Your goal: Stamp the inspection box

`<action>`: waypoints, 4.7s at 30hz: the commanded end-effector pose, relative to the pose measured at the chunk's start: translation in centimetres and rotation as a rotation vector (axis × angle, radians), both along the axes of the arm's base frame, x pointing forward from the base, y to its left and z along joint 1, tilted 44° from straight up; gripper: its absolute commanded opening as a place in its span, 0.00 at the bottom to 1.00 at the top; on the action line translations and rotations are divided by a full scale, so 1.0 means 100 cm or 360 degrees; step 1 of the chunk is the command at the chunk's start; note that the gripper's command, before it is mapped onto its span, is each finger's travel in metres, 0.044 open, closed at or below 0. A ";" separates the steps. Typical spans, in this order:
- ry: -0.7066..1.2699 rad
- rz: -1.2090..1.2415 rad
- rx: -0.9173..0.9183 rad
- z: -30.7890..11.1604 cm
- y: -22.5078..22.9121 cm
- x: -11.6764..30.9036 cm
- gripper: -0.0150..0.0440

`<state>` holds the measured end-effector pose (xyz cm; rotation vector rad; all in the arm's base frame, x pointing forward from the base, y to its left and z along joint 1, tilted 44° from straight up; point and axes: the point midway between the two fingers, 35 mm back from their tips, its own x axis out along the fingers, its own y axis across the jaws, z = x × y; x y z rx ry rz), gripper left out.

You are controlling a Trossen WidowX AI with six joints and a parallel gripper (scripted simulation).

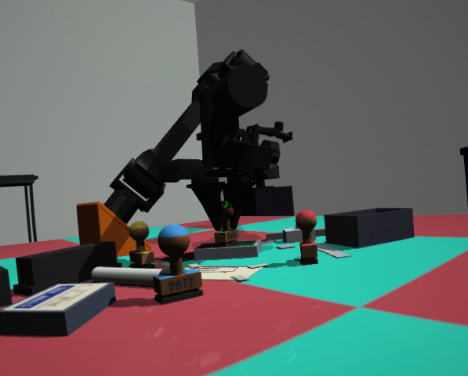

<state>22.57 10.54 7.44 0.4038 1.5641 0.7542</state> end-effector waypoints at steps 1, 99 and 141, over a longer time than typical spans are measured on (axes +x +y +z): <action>0.0004 -0.0006 0.0009 0.000 0.002 0.000 0.25; 0.0838 -0.0914 -0.0176 0.016 -0.058 0.060 0.25; 0.1447 -0.1575 -0.0320 -0.021 -0.067 0.092 0.25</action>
